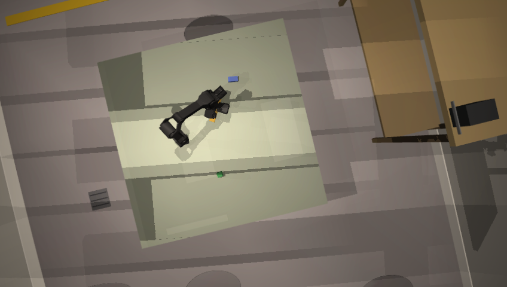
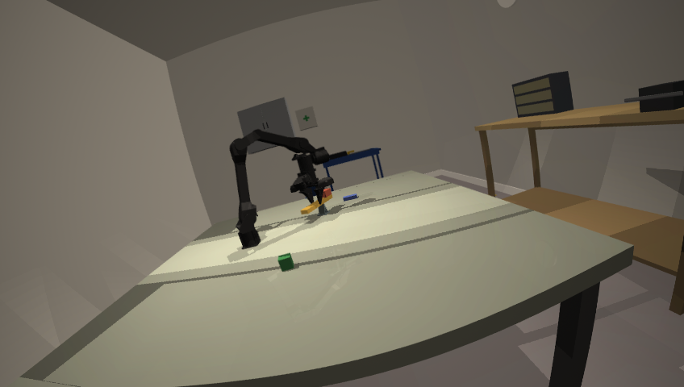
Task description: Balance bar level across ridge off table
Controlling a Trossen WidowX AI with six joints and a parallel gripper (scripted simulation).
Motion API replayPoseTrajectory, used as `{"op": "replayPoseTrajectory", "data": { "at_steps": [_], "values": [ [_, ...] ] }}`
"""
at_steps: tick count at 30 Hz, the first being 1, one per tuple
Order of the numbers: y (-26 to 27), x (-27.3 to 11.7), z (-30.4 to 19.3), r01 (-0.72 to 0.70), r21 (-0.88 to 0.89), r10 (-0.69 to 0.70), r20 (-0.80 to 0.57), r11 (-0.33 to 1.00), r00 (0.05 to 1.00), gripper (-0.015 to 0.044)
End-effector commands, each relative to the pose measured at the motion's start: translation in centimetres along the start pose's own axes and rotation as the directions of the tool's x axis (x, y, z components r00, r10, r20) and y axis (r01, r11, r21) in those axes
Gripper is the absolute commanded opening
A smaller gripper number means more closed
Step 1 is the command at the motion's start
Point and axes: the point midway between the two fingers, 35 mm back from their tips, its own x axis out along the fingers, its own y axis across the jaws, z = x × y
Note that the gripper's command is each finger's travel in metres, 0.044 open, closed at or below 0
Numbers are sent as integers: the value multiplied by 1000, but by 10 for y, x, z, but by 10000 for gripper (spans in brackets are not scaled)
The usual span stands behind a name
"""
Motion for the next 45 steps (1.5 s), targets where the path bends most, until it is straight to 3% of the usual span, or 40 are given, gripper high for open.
{"op": "replayPoseTrajectory", "data": {
  "at_steps": [1,24,31,45],
  "values": [
    [0,0,0,0,0,0,0,1000,1000,0],
    [0,0,0,0,0,0,0,1000,1000,0],
    [0,0,0,0,0,0,0,1000,1000,167],
    [0,0,0,0,0,0,0,1000,1000,168]
  ]
}}
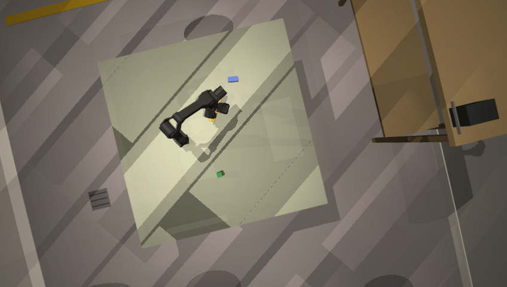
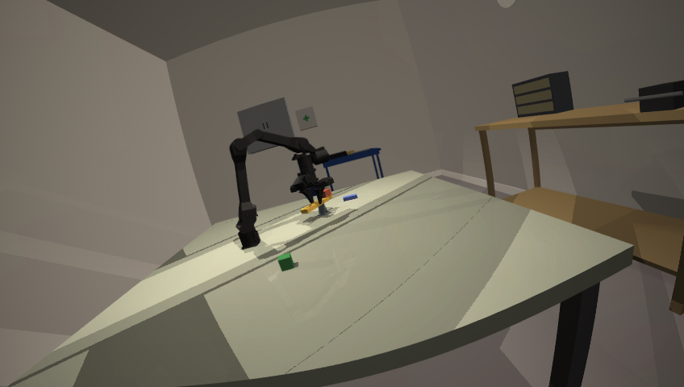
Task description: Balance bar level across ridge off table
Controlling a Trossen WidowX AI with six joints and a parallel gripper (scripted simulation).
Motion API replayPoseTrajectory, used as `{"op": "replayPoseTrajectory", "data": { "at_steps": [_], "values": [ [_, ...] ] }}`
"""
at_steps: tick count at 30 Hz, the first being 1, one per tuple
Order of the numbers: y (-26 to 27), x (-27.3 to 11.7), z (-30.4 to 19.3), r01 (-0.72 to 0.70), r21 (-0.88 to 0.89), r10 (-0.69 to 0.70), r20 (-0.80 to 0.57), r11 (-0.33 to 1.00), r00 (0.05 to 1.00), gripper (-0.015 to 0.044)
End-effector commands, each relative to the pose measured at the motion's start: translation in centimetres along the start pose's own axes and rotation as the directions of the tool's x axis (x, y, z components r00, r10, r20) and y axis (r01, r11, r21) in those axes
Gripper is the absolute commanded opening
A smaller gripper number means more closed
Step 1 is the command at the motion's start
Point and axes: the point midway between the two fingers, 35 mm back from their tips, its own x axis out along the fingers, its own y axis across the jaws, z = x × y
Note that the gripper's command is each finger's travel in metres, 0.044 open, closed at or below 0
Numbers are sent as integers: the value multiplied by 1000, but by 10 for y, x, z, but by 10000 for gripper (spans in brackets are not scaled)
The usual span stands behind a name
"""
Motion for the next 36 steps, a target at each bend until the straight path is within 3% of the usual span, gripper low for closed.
{"op": "replayPoseTrajectory", "data": {
  "at_steps": [1,36],
  "values": [
    [0,0,0,0,0,0,0,1000,1000,168],
    [0,0,0,0,0,0,0,1000,1000,185]
  ]
}}
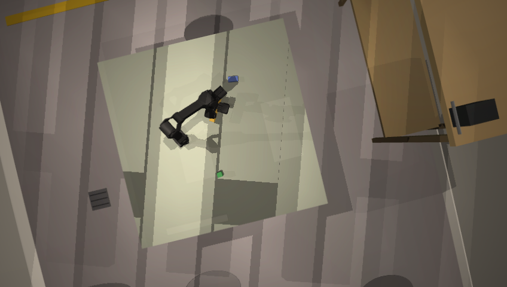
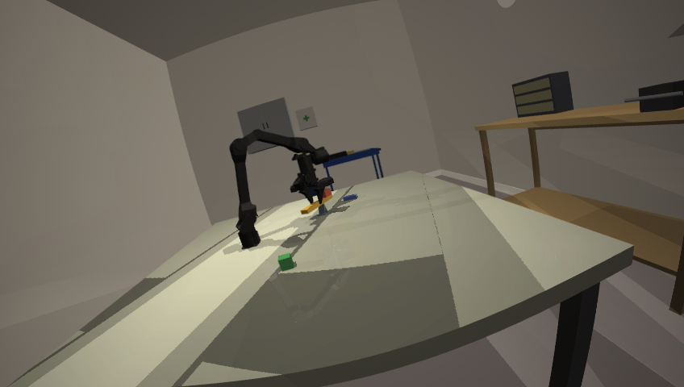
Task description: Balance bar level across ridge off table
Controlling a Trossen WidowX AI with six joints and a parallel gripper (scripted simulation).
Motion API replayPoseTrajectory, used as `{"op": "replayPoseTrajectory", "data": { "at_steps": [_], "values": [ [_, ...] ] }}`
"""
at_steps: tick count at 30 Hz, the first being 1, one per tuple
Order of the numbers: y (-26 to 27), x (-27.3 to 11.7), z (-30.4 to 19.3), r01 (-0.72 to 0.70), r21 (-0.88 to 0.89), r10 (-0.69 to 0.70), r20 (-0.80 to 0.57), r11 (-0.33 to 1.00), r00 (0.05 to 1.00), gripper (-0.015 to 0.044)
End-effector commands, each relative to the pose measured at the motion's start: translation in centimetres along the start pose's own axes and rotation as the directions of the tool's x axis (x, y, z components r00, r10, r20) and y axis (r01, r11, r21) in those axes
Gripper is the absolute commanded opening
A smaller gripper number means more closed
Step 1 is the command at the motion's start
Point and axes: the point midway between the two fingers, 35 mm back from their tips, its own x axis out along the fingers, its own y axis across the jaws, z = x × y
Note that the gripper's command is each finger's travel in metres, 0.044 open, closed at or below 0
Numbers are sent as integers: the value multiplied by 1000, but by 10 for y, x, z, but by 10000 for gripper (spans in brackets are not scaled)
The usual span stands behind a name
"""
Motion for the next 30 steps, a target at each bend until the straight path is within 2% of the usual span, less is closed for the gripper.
{"op": "replayPoseTrajectory", "data": {
  "at_steps": [1,5,15,19,26,30],
  "values": [
    [0,0,0,0,0,0,0,1000,1000,185],
    [0,0,0,0,0,0,0,1000,1000,185],
    [0,0,0,0,0,0,0,1000,1000,440],
    [1,-8,-1,0,0,0,0,1000,1000,440],
    [1,-92,-1,0,0,0,0,1000,1000,440],
    [0,-100,0,0,0,0,0,1000,1000,440]
  ]
}}
